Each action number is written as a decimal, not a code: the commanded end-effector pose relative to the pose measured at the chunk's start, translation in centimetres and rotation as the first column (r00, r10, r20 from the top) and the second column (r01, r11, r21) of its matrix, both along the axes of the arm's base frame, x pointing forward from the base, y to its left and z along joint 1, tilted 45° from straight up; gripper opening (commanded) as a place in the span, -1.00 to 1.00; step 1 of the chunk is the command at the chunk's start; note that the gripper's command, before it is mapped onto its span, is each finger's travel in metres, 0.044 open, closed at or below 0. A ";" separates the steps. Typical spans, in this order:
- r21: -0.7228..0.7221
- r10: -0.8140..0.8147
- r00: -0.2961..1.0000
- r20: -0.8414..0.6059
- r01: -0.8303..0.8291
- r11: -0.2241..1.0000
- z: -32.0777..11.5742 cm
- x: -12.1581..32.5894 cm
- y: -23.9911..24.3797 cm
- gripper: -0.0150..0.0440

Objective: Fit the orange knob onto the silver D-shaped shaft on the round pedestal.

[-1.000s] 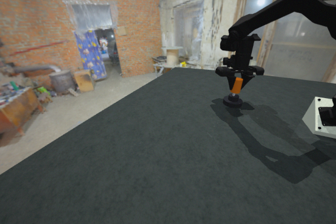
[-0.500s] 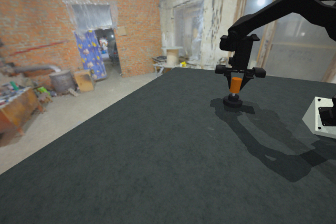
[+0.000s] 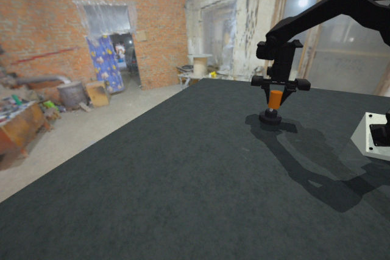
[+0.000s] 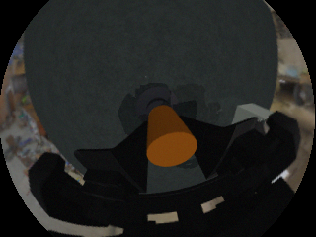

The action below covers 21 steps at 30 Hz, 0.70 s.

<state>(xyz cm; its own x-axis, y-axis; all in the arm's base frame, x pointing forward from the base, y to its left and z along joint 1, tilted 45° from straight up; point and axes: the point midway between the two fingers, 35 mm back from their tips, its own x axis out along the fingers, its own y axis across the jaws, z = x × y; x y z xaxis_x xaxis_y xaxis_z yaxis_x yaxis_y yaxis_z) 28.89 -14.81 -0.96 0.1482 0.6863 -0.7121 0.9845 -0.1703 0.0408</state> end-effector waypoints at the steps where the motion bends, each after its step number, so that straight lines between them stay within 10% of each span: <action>1: -0.010 -0.002 1.000 0.006 0.002 1.000 0.4 0.0 -0.3 -0.49; 21: -0.010 -0.002 1.000 0.006 0.002 1.000 -0.2 0.1 0.0 -0.49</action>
